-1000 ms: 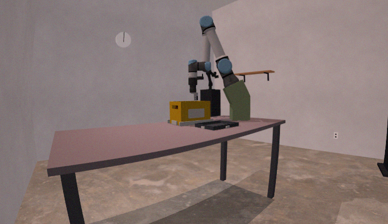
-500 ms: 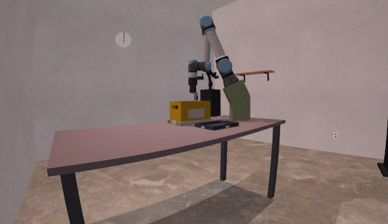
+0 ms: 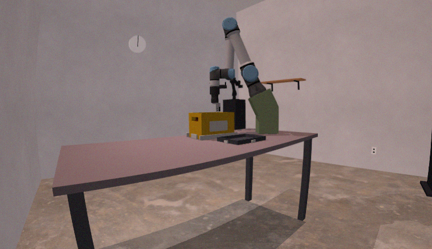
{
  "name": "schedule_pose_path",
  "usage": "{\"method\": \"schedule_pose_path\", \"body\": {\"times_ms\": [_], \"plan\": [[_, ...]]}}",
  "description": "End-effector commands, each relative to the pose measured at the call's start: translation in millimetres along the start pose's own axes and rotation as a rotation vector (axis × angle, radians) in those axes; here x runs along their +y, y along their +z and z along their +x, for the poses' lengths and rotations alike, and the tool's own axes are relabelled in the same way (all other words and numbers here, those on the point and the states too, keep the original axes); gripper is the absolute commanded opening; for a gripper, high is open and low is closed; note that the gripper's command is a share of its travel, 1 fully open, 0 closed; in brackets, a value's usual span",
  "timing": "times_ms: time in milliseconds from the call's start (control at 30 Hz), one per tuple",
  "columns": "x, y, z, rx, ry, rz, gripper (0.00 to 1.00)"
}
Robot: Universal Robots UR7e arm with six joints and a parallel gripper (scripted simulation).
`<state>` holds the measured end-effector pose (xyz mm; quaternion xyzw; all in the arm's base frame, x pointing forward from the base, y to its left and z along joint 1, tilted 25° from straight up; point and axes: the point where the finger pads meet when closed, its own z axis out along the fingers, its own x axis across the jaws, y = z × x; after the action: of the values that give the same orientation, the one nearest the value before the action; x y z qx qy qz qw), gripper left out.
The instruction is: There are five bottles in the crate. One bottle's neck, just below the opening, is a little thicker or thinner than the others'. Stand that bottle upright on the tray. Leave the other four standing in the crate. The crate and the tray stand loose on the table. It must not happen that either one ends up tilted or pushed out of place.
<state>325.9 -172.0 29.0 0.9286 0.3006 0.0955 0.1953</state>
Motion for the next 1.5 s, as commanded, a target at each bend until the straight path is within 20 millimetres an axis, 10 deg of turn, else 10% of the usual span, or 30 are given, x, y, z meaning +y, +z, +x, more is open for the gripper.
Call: {"method": "schedule_pose_path", "body": {"times_ms": [0, 1467], "plan": [[-2.1, 0.2, 0.7, 0.0, -0.002, 0.002, 1.0], [-0.8, 24.6, 1.0, 0.001, -0.002, 0.001, 1.0]]}}
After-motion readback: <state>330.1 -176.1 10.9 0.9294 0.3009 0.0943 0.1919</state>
